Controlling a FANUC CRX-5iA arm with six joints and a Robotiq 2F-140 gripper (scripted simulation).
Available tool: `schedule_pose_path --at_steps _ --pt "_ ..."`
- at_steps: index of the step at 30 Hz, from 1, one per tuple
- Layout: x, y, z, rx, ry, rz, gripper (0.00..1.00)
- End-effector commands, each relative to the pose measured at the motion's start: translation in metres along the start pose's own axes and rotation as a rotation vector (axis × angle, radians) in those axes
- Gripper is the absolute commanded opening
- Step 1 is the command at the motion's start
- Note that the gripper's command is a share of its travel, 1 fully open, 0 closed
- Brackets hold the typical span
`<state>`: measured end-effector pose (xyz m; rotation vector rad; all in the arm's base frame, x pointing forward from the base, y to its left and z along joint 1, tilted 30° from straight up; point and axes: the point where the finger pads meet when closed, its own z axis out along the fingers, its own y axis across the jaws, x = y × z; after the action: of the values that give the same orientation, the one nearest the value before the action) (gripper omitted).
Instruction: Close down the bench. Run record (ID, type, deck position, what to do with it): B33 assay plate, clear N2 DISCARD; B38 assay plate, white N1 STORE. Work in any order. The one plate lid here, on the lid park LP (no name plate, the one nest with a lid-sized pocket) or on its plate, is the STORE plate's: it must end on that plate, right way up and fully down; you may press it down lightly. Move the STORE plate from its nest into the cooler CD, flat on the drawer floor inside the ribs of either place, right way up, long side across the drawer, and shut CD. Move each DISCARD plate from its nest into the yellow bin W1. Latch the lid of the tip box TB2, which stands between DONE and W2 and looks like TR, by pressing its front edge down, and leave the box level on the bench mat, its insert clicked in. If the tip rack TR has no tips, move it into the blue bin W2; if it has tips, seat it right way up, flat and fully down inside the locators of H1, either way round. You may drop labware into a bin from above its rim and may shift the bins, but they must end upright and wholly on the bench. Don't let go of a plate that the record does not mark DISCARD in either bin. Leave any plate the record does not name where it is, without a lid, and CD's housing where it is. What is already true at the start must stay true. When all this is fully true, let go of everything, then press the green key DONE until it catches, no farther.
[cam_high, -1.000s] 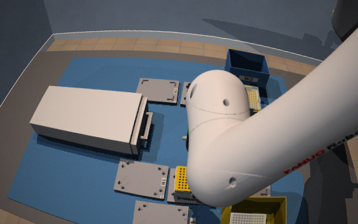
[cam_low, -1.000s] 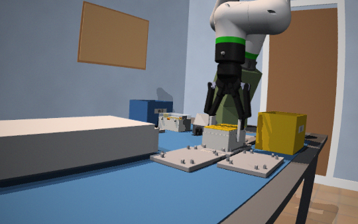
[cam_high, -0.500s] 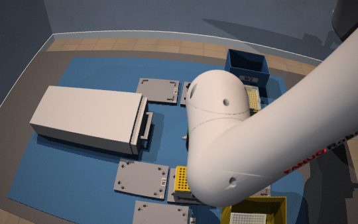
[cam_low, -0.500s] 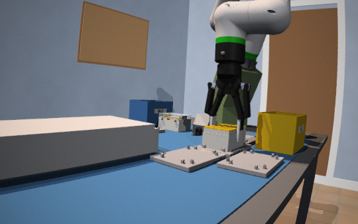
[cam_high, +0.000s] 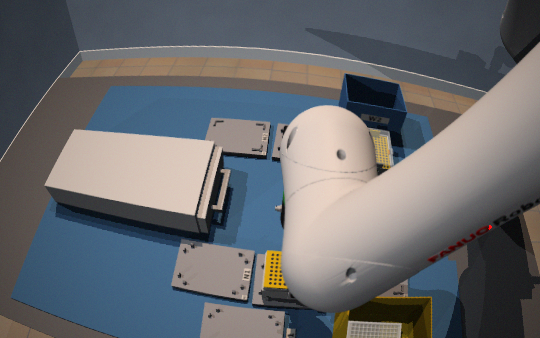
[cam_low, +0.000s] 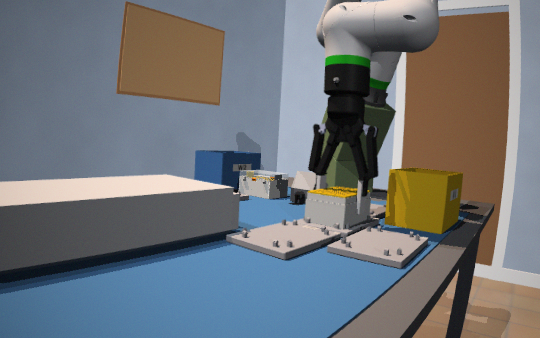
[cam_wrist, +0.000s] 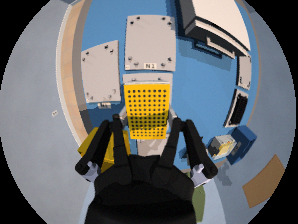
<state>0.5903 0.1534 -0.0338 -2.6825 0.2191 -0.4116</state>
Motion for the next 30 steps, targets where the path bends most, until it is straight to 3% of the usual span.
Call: schedule_pose_path --at_steps 1,30 --pt "0.0002 0.0001 0.0001 0.0 0.0 0.0 0.0" --pt "0.0002 0.0001 -0.0056 0.0 0.0 0.0 0.0"
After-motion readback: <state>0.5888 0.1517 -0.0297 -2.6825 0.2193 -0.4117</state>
